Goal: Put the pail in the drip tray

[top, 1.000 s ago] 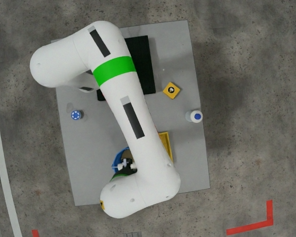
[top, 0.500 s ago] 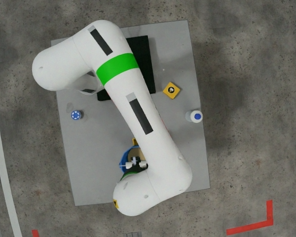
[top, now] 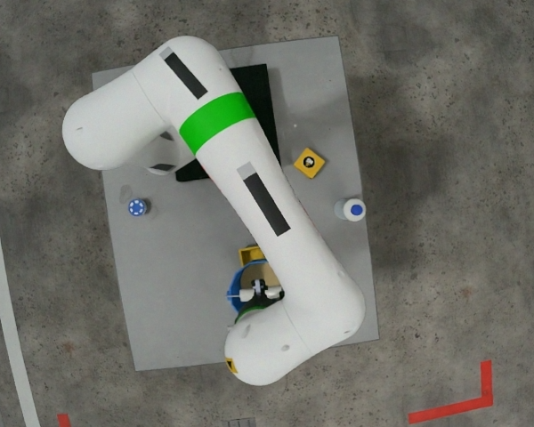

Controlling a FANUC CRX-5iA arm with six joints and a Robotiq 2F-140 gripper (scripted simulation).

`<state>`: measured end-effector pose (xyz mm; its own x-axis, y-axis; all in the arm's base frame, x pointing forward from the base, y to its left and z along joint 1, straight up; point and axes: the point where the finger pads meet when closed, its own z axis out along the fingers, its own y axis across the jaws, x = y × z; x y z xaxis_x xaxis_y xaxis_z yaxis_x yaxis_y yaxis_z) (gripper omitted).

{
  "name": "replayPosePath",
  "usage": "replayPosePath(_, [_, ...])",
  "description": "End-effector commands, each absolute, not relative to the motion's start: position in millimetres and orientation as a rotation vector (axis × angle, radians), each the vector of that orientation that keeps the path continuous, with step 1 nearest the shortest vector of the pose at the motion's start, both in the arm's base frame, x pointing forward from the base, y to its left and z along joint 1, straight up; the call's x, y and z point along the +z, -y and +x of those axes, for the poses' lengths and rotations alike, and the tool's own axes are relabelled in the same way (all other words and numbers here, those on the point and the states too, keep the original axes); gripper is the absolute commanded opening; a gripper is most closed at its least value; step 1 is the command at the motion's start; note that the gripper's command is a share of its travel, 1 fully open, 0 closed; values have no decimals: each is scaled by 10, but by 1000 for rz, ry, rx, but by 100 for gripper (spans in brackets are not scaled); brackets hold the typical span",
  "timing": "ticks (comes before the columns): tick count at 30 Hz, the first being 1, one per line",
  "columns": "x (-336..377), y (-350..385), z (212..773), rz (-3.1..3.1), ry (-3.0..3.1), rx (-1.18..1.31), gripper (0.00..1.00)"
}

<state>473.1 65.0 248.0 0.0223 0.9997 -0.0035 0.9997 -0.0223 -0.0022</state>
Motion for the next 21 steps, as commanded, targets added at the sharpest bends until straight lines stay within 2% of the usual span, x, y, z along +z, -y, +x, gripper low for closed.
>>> replayPosePath(1, [2490, -720, 4731, 2244, -2195, -4, 10])
replayPosePath(21, [2489, -1002, 4714, 2244, -2195, -4, 10])
